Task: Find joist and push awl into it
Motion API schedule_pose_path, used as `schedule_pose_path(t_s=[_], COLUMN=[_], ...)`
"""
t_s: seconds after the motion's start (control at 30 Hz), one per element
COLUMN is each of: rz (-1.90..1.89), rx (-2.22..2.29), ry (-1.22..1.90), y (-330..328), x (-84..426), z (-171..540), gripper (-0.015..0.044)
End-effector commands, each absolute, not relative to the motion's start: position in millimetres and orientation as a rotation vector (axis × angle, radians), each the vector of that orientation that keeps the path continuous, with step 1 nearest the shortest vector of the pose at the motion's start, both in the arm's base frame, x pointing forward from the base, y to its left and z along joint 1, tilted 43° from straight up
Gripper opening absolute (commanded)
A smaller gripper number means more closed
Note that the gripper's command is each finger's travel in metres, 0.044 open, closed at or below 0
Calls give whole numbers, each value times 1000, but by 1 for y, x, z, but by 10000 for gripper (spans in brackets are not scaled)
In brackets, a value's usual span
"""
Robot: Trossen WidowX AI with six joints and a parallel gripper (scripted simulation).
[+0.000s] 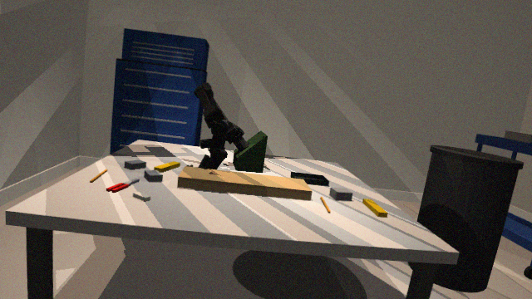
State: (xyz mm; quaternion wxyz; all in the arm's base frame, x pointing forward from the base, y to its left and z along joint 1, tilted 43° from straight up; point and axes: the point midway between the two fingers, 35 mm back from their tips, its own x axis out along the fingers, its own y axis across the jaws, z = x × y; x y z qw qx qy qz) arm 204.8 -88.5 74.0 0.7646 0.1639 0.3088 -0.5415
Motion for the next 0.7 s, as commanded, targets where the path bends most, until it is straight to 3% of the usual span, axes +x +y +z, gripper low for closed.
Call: schedule_pose_path(t_s=[0.0,0.07,0.5,0.67], rz=[-1174,-1174,-1173,-1172], rx=[355,355,360,361], ry=[676,676,681,683], y=[-88,-88,-79,-74], x=[205,205,204,203], z=[73,73,81,85], gripper=[353,340,0,0])
